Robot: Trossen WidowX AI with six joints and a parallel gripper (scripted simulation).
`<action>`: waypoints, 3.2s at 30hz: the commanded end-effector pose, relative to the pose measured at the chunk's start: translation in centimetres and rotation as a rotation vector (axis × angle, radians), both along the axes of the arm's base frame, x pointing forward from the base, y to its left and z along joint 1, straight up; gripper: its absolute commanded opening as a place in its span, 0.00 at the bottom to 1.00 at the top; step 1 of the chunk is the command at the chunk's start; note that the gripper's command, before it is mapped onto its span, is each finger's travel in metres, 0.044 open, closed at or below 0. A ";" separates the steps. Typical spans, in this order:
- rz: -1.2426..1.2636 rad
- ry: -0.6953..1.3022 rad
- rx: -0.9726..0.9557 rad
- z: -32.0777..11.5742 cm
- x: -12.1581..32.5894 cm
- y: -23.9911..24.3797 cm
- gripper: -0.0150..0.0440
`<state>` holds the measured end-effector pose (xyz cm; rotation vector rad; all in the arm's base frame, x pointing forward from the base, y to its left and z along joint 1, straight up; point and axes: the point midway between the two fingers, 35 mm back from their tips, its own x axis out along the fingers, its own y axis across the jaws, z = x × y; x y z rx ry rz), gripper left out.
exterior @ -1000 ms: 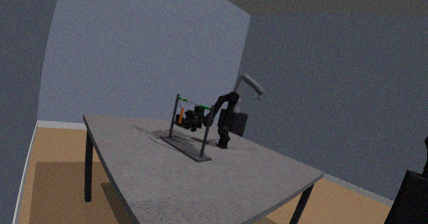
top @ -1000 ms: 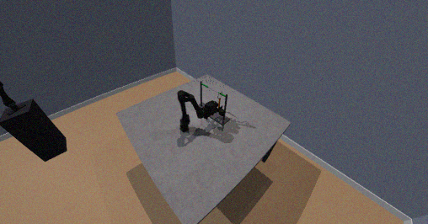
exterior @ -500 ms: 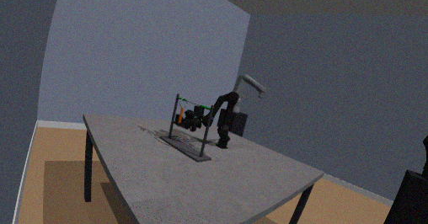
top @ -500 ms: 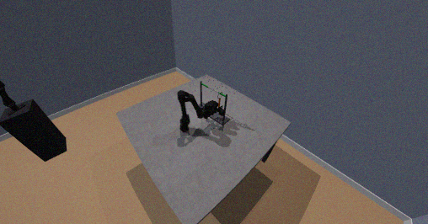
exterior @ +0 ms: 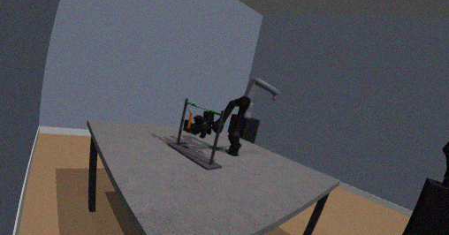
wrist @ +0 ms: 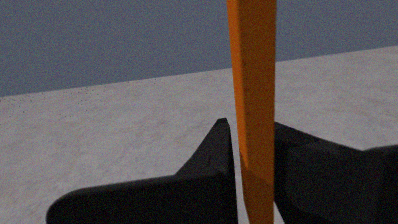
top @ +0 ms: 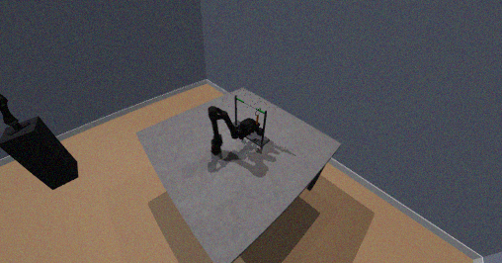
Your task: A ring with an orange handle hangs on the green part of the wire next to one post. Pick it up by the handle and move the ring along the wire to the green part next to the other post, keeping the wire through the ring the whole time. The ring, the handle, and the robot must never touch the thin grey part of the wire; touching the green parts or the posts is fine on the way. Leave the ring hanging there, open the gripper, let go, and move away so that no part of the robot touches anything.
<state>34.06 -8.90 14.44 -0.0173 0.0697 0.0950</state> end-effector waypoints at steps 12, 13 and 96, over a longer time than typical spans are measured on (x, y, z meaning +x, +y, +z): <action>0.000 0.000 0.000 0.1 0.0 0.0 0.00; -0.001 0.000 0.000 0.2 0.0 0.0 0.00; 0.021 -0.007 -0.018 1.9 -0.3 4.2 0.00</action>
